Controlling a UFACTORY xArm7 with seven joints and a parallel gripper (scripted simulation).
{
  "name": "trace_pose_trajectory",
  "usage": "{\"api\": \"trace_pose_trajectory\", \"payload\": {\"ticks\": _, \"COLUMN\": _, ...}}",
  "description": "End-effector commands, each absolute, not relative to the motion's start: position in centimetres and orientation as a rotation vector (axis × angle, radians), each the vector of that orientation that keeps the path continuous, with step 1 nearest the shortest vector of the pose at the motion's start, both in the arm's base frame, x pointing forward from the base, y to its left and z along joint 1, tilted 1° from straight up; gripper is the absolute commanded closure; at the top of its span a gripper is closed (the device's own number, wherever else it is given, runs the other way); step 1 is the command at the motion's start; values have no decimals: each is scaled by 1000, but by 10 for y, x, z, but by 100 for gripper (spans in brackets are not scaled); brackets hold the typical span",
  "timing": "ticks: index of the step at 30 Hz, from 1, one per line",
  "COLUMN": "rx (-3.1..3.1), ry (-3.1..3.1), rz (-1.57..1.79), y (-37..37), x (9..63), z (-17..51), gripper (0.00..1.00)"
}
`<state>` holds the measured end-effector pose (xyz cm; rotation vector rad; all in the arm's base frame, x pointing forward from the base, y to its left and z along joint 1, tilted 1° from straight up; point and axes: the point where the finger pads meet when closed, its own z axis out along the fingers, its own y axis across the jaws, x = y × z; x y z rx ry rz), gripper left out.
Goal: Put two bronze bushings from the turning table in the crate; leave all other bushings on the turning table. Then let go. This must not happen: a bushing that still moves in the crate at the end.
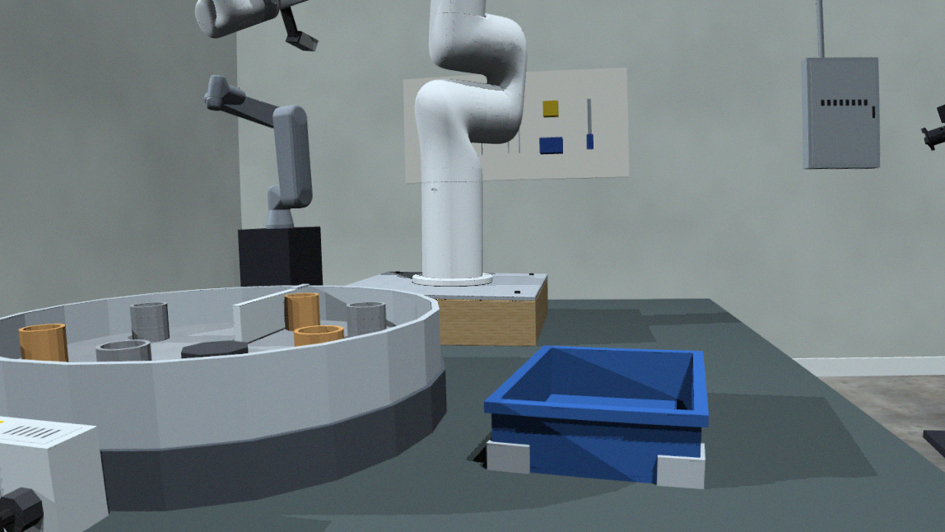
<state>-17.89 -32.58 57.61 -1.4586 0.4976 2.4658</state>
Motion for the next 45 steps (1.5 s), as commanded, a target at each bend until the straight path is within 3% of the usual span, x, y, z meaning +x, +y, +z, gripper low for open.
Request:
{"api": "trace_pose_trajectory", "payload": {"ticks": 1, "rx": -1539, "ry": 389, "rz": 2412, "y": -340, "x": -177, "z": 556, "gripper": 0}}
{"api": "trace_pose_trajectory", "payload": {"ticks": 8, "rx": -1539, "ry": 389, "rz": 2412, "y": -340, "x": -177, "z": 556, "gripper": 0}}
{"api": "trace_pose_trajectory", "payload": {"ticks": 9, "rx": -1643, "ry": 198, "rz": 2326, "y": -359, "x": -167, "z": 519, "gripper": 0}}
{"api": "trace_pose_trajectory", "payload": {"ticks": 17, "rx": -1734, "ry": -2, "rz": 2229, "y": -376, "x": -154, "z": 481, "gripper": 0}}
{"api": "trace_pose_trajectory", "payload": {"ticks": 25, "rx": -1734, "ry": -2, "rz": 2229, "y": -376, "x": -154, "z": 481, "gripper": 0}}
{"api": "trace_pose_trajectory", "payload": {"ticks": 26, "rx": -1805, "ry": -196, "rz": 2127, "y": -389, "x": -138, "z": 443, "gripper": 0}}
{"api": "trace_pose_trajectory", "payload": {"ticks": 37, "rx": -1809, "ry": -209, "rz": 2120, "y": -390, "x": -136, "z": 441, "gripper": 0}}
{"api": "trace_pose_trajectory", "payload": {"ticks": 38, "rx": -1863, "ry": -404, "rz": 2011, "y": -399, "x": -116, "z": 403, "gripper": 0}}
{"api": "trace_pose_trajectory", "payload": {"ticks": 45, "rx": -1867, "ry": -420, "rz": 2002, "y": -399, "x": -114, "z": 400, "gripper": 0}}
